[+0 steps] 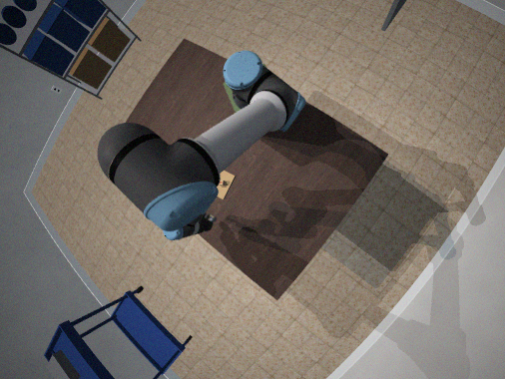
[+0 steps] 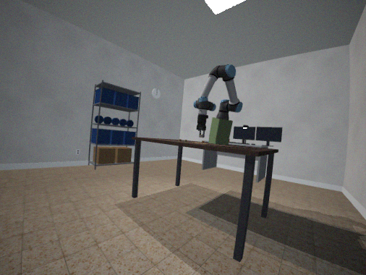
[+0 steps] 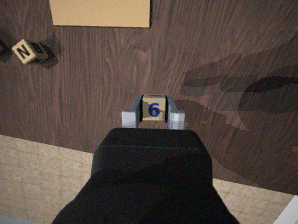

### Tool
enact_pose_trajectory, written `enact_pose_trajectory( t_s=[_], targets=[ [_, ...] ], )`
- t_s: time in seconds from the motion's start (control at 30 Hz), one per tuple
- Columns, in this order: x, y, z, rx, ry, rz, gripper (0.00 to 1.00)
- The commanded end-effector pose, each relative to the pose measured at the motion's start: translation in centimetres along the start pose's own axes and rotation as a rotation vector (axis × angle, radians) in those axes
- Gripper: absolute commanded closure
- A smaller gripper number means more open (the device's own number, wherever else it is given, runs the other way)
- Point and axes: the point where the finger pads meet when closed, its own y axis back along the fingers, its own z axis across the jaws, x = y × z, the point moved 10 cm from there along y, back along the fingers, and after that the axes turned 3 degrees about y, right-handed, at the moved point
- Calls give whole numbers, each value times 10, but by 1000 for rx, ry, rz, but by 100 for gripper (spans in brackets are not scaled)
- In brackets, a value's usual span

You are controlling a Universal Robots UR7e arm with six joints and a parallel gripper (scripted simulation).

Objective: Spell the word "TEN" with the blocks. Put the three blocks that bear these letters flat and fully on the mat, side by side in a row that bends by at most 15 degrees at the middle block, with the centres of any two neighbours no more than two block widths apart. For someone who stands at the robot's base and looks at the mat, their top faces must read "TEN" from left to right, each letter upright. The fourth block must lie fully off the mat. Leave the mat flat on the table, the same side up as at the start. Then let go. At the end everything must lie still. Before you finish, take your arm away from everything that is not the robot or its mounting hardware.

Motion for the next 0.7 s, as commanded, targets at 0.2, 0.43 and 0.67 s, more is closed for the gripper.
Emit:
enact_pose_trajectory(
  t_s=[0.2, 0.43, 0.67],
  targets=[
    [-1, 0, 1, 0, -28, -2, 51],
    [-1, 0, 1, 0, -29, -2, 51],
    [0, 0, 1, 1, -29, -12, 51]
  ],
)
